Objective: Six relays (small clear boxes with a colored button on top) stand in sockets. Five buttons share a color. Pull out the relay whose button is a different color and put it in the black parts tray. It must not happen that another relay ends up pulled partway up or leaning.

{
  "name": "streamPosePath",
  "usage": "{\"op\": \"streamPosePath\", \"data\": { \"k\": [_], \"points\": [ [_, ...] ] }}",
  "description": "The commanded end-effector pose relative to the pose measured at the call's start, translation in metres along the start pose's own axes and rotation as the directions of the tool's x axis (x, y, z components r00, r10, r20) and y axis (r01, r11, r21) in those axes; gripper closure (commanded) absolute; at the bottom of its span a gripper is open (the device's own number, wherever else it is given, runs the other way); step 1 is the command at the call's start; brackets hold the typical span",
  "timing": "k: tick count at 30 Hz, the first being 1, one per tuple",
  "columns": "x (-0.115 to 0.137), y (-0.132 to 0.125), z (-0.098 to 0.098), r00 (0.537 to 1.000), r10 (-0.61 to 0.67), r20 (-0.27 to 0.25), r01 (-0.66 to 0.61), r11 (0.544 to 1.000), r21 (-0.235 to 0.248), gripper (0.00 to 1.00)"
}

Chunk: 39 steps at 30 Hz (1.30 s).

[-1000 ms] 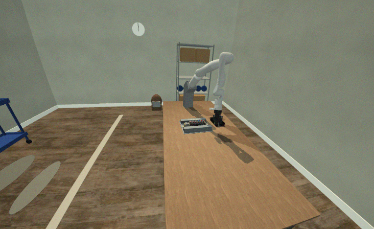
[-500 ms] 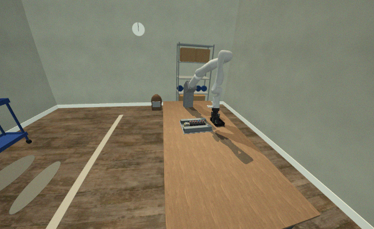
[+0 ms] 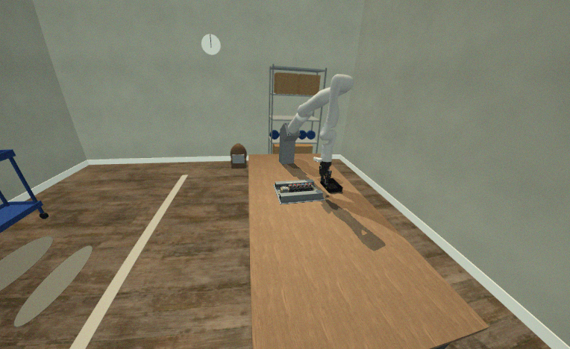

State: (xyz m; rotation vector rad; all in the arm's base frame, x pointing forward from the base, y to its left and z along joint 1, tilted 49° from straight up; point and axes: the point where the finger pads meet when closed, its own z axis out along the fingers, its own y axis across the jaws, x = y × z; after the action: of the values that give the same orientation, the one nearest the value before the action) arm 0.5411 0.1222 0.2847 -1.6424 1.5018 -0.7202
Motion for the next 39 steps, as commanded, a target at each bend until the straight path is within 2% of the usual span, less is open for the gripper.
{"op": "streamPosePath", "data": {
  "k": [1, 10, 23, 39],
  "points": [
    [0.003, 0.006, -0.004, 1.0, 0.007, -0.001, -0.007, 1.0, -0.012, 0.39],
    [0.005, 0.029, -0.013, 1.0, 0.019, 0.007, -0.018, 0.998, -0.061, 0.39],
    [0.006, 0.051, -0.021, 0.999, 0.03, 0.012, -0.028, 0.994, -0.106, 0.39],
    [0.007, 0.067, -0.028, 0.999, 0.038, 0.014, -0.036, 0.989, -0.14, 0.39]
  ]
}}
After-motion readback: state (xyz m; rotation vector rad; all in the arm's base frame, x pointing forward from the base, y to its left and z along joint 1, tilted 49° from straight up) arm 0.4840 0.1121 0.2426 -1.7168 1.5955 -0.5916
